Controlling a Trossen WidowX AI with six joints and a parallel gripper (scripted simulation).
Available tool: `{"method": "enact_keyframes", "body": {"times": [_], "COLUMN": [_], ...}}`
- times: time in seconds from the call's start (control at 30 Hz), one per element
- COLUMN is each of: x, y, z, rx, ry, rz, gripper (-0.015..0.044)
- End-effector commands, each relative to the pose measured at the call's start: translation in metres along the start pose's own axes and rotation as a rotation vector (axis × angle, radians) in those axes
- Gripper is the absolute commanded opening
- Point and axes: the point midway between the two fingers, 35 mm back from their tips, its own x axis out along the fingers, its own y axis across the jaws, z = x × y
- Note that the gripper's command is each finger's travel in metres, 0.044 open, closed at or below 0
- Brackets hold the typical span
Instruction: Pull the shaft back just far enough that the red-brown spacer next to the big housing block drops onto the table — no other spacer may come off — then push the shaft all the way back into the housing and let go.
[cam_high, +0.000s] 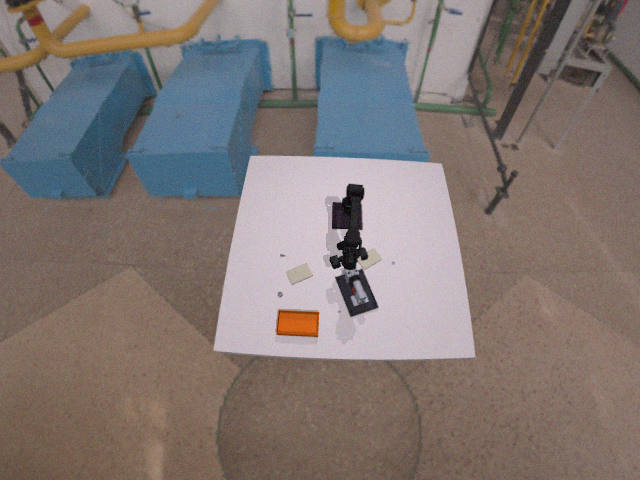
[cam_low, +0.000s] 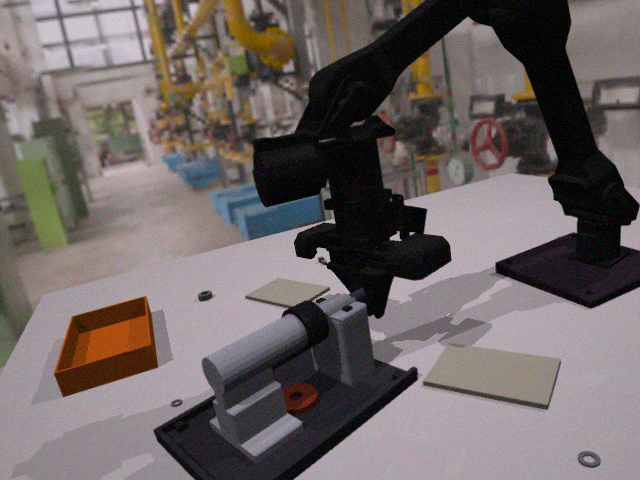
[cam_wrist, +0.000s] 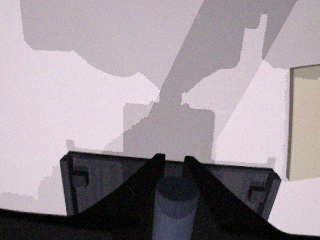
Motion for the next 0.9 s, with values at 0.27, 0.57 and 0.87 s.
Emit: {"method": "enact_keyframes", "body": {"times": [0.27,0.57,0.87], "x": [-0.0019,-0.002,-0.0019], "y": [-0.0004,-0.0005,-0.0005], "z": [-0.0072,-0.0102,-0.0126], "rx": [0.0,0.0,0.0], "ry": [0.012,0.013,0.013], "rz": [-0.002,-0.002,-0.002], "gripper": [0.0,0.0,0.0]}}
